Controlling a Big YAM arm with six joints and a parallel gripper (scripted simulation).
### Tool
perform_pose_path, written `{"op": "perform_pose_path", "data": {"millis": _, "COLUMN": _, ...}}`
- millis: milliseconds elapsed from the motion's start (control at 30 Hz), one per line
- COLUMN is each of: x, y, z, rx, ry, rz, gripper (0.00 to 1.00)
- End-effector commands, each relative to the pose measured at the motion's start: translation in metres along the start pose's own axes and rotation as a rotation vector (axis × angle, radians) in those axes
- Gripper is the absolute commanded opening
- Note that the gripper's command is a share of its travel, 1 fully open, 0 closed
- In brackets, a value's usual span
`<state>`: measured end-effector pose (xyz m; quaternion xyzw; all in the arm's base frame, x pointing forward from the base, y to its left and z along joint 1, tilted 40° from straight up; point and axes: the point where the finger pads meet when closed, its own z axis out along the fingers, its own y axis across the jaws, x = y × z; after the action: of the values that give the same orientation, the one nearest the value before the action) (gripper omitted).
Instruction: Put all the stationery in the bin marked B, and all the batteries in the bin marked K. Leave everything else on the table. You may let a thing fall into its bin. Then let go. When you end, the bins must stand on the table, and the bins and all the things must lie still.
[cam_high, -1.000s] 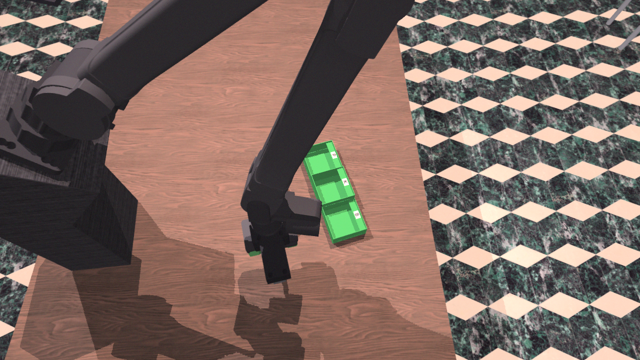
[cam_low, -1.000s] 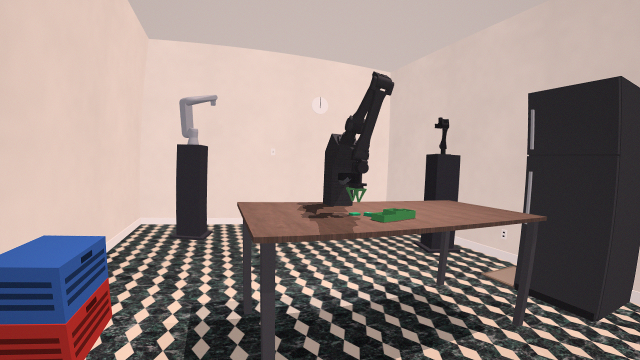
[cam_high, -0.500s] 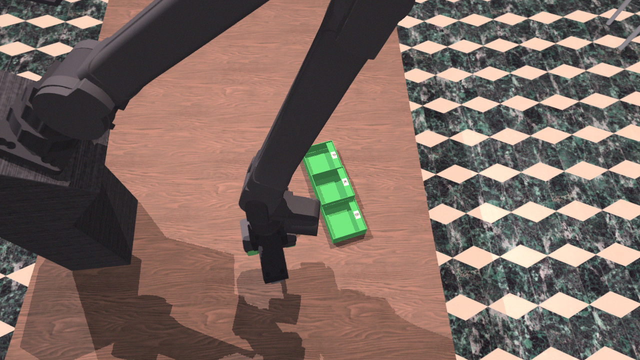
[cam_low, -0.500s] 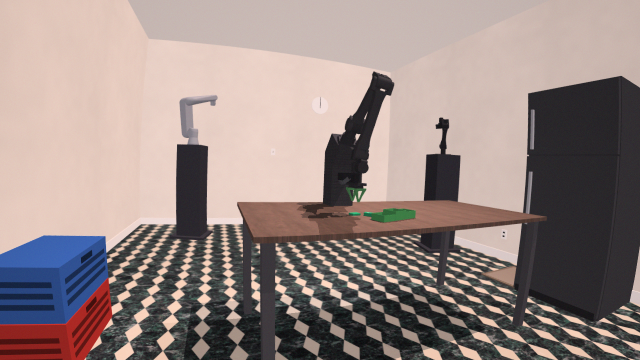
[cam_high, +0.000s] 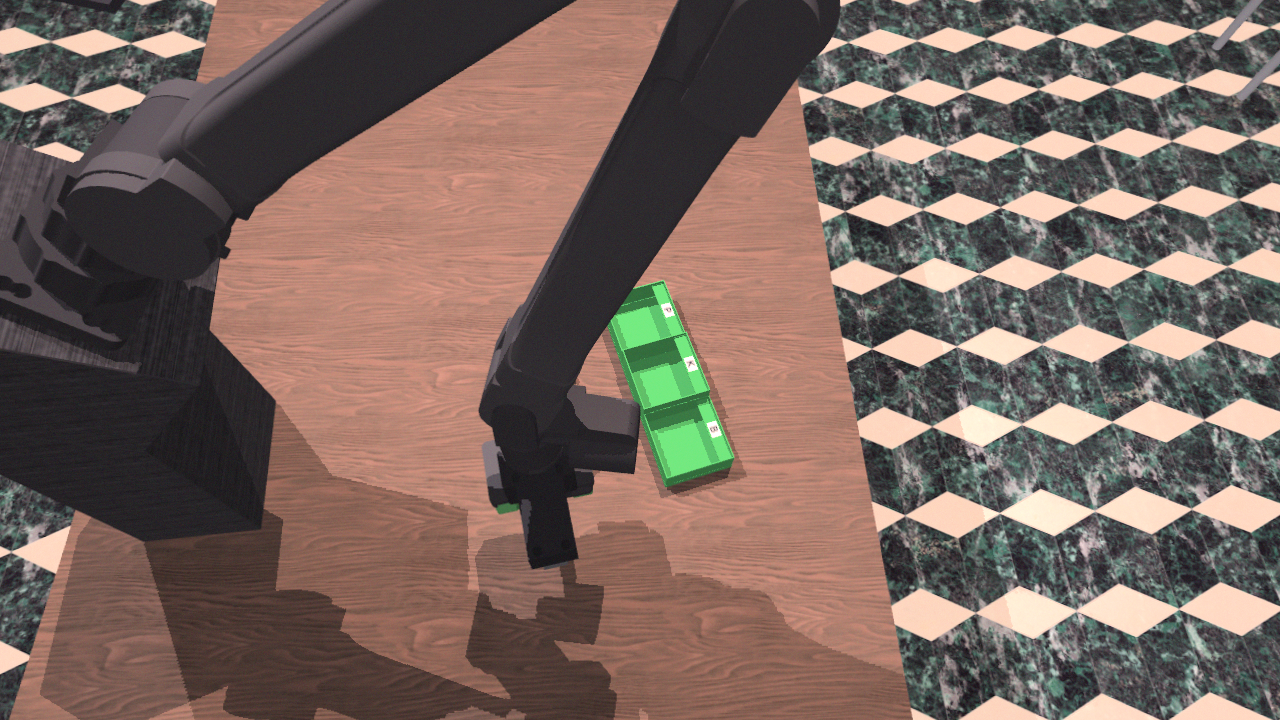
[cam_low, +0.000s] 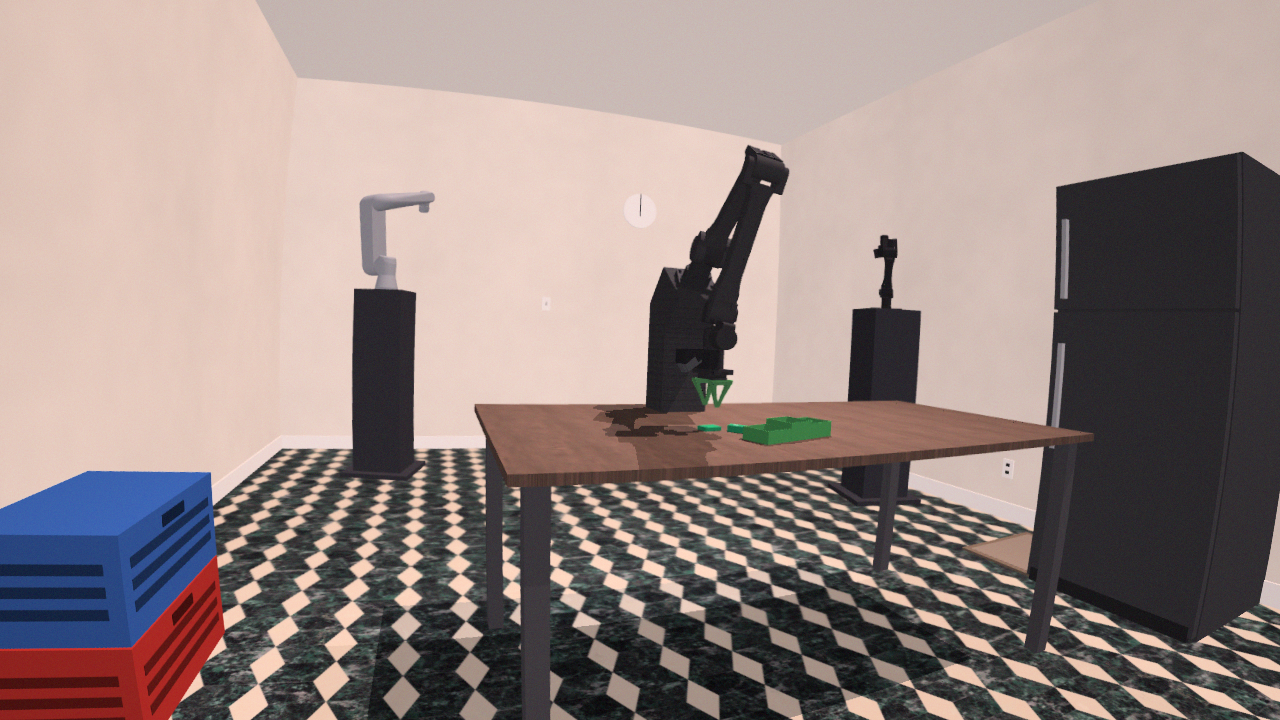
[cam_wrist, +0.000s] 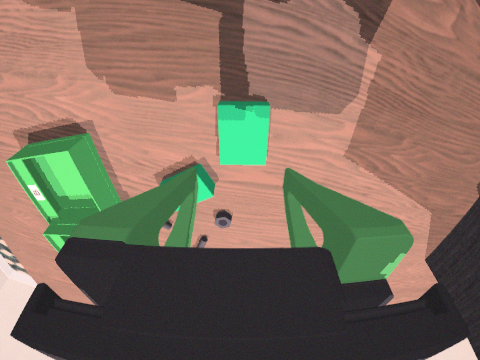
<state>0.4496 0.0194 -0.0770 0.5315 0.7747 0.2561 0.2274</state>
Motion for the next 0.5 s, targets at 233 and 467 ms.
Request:
{"op": "perform_pose_path", "data": {"millis": 233, "x": 0.006, "y": -0.004, "z": 0.043, "rx": 0.004, "ry": 0.004, "rz": 0.005, "gripper": 0.53}}
{"op": "perform_pose_path", "data": {"millis": 467, "x": 0.001, "y": -0.002, "z": 0.043, "rx": 0.008, "ry": -0.001, "rz": 0.015, "gripper": 0.53}}
